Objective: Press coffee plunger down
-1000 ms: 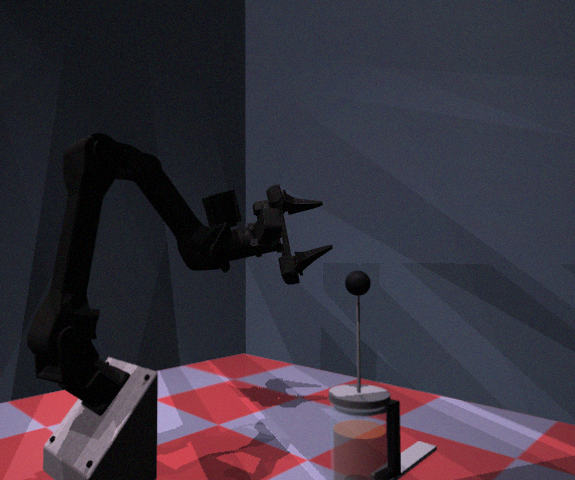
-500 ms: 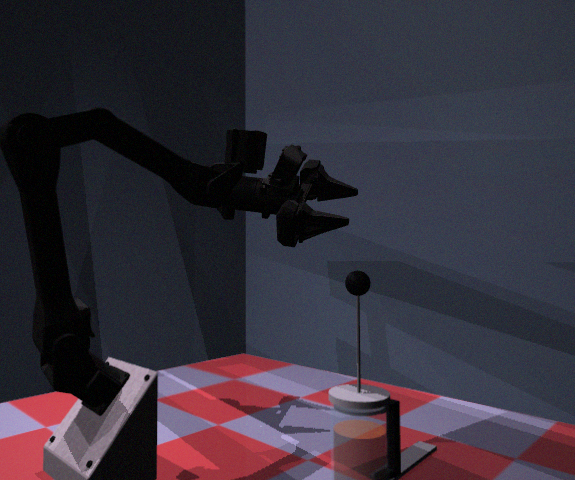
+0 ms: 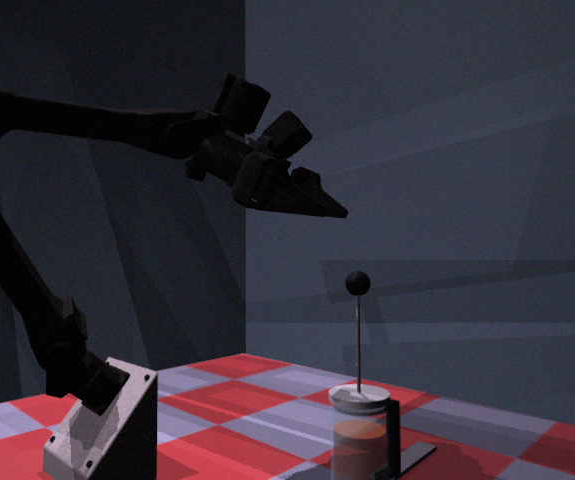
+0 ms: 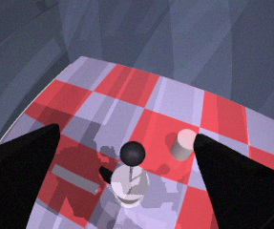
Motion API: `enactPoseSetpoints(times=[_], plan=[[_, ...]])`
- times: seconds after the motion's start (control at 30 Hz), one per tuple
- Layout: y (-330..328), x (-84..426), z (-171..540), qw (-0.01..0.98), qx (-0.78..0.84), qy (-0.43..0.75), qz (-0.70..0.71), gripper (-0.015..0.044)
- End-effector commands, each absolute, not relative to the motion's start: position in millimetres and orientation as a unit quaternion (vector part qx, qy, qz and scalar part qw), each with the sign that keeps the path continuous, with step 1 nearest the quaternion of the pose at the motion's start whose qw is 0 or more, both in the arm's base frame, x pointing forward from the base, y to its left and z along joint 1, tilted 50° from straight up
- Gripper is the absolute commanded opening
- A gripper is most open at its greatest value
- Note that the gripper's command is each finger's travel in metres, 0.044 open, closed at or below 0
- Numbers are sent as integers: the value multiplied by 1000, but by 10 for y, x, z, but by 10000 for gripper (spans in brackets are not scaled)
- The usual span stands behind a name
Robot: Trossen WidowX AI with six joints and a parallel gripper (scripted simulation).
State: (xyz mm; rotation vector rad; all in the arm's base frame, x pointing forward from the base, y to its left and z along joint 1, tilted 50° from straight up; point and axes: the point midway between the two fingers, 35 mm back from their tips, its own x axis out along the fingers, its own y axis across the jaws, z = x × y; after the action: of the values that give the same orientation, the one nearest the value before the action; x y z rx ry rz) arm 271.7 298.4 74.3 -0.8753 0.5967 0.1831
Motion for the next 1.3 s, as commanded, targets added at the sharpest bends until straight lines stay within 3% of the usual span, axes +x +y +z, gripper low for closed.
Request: enactPoseSetpoints(times=[0.0,0.2,1.27], plan=[[2801,2741,704,840,-445,296,90,440],[2470,2755,400,840,-446,296,90,440],[2429,3085,175,840,-446,295,91,440]])
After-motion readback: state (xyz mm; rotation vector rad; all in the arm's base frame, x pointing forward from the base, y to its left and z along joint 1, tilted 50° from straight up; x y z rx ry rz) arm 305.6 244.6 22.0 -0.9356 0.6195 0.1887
